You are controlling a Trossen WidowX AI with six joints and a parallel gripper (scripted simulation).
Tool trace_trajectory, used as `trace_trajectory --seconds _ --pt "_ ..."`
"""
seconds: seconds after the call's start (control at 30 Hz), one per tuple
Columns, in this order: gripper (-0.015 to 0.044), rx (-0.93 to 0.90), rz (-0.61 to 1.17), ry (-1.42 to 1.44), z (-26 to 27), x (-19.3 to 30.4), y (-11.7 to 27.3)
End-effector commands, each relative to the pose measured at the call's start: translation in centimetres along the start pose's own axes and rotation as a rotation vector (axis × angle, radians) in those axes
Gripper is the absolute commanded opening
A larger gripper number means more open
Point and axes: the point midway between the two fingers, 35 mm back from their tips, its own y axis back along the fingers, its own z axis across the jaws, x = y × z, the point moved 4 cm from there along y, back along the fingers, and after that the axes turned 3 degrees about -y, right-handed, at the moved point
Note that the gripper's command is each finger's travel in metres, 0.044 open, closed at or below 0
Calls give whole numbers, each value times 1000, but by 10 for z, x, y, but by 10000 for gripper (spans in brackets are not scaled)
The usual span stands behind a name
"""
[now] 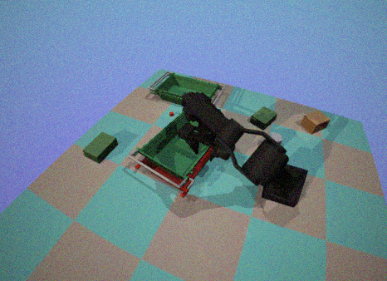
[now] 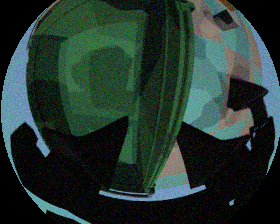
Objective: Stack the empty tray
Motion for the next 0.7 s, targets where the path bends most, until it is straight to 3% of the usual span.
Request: trace_trajectory --seconds 0.0,0.27,0.67 --pt "323 7 1 -3 -2 -1 -1" --pt "440 7 1 -3 -2 -1 -1" --pt "440 -4 -2 -8 3 -1 19"
